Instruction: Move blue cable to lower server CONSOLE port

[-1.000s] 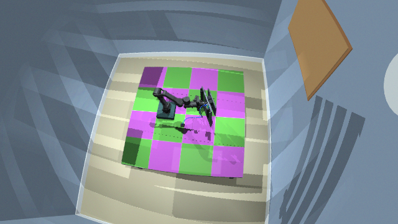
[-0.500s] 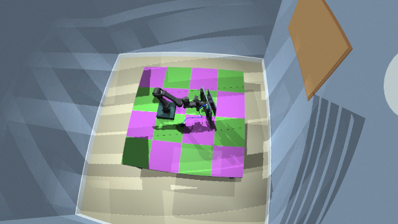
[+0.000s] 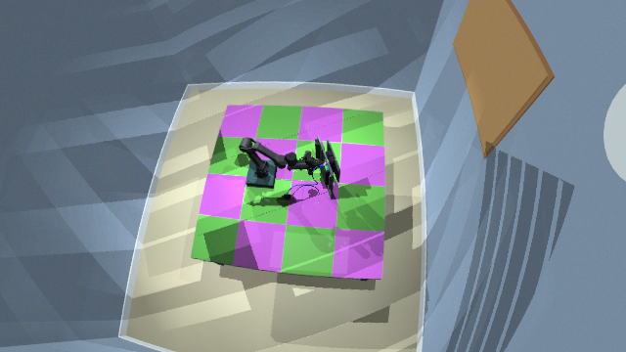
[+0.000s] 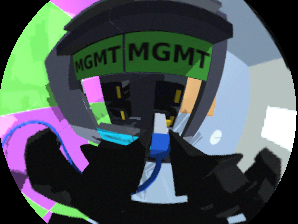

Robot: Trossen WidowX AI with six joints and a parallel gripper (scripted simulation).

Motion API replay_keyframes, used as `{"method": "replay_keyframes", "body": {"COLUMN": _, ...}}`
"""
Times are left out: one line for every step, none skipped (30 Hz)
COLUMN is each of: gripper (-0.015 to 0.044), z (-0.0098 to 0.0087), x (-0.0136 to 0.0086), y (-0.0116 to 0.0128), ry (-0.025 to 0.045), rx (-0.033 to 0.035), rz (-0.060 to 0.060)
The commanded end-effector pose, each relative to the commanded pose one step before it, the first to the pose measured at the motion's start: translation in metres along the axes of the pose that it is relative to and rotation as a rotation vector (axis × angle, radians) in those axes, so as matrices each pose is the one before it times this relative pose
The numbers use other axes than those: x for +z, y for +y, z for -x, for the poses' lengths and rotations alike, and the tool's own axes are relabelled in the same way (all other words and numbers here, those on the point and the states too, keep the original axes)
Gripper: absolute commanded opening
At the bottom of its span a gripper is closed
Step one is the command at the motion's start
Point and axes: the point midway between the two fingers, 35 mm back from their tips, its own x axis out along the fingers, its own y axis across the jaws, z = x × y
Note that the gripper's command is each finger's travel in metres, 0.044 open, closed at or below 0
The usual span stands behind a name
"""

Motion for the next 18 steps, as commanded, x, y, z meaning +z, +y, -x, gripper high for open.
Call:
{"method": "replay_keyframes", "body": {"gripper": 0.0000, "z": 0.00346, "x": -0.00087, "y": -0.00080, "ry": 0.00190, "rx": -0.00196, "rz": 0.0052}}
{"method": "replay_keyframes", "body": {"gripper": 0.0000, "z": 0.00045, "x": -0.00012, "y": 0.00001, "ry": 0.00000, "rx": 0.00004, "rz": 0.0000}}
{"method": "replay_keyframes", "body": {"gripper": 0.0000, "z": 0.00028, "x": -0.00008, "y": 0.00001, "ry": 0.00000, "rx": 0.00003, "rz": 0.0000}}
{"method": "replay_keyframes", "body": {"gripper": 0.0000, "z": 0.00045, "x": -0.00012, "y": 0.00001, "ry": 0.00000, "rx": 0.00004, "rz": 0.0000}}
{"method": "replay_keyframes", "body": {"gripper": 0.0000, "z": 0.00029, "x": -0.00008, "y": 0.00001, "ry": 0.00000, "rx": 0.00003, "rz": 0.0000}}
{"method": "replay_keyframes", "body": {"gripper": 0.0000, "z": 0.00045, "x": -0.00012, "y": 0.00001, "ry": 0.00000, "rx": 0.00004, "rz": 0.0000}}
{"method": "replay_keyframes", "body": {"gripper": 0.0000, "z": 0.00029, "x": -0.00008, "y": 0.00001, "ry": 0.00000, "rx": 0.00003, "rz": 0.0000}}
{"method": "replay_keyframes", "body": {"gripper": 0.0000, "z": 0.00045, "x": -0.00012, "y": 0.00001, "ry": 0.00000, "rx": 0.00004, "rz": 0.0000}}
{"method": "replay_keyframes", "body": {"gripper": 0.0000, "z": 0.00029, "x": -0.00008, "y": 0.00001, "ry": 0.00000, "rx": 0.00003, "rz": 0.0000}}
{"method": "replay_keyframes", "body": {"gripper": 0.0000, "z": 0.00045, "x": -0.00012, "y": 0.00001, "ry": 0.00000, "rx": 0.00004, "rz": 0.0000}}
{"method": "replay_keyframes", "body": {"gripper": 0.0000, "z": 0.00028, "x": -0.00008, "y": 0.00001, "ry": 0.00000, "rx": 0.00003, "rz": 0.0000}}
{"method": "replay_keyframes", "body": {"gripper": 0.0000, "z": 0.00045, "x": -0.00012, "y": 0.00001, "ry": 0.00000, "rx": 0.00004, "rz": 0.0000}}
{"method": "replay_keyframes", "body": {"gripper": 0.0000, "z": 0.00029, "x": -0.00008, "y": 0.00001, "ry": 0.00000, "rx": 0.00003, "rz": 0.0000}}
{"method": "replay_keyframes", "body": {"gripper": 0.0000, "z": 0.00045, "x": -0.00012, "y": 0.00001, "ry": 0.00000, "rx": 0.00004, "rz": 0.0000}}
{"method": "replay_keyframes", "body": {"gripper": 0.0000, "z": 0.00029, "x": -0.00008, "y": 0.00001, "ry": 0.00000, "rx": 0.00003, "rz": 0.0000}}
{"method": "replay_keyframes", "body": {"gripper": 0.0000, "z": 0.00045, "x": -0.00012, "y": 0.00001, "ry": 0.00000, "rx": 0.00004, "rz": 0.0000}}
{"method": "replay_keyframes", "body": {"gripper": 0.0000, "z": 0.00029, "x": -0.00008, "y": 0.00001, "ry": 0.00000, "rx": 0.00003, "rz": 0.0000}}
{"method": "replay_keyframes", "body": {"gripper": 0.0000, "z": 0.00045, "x": -0.00012, "y": 0.00001, "ry": 0.00000, "rx": 0.00004, "rz": 0.0000}}
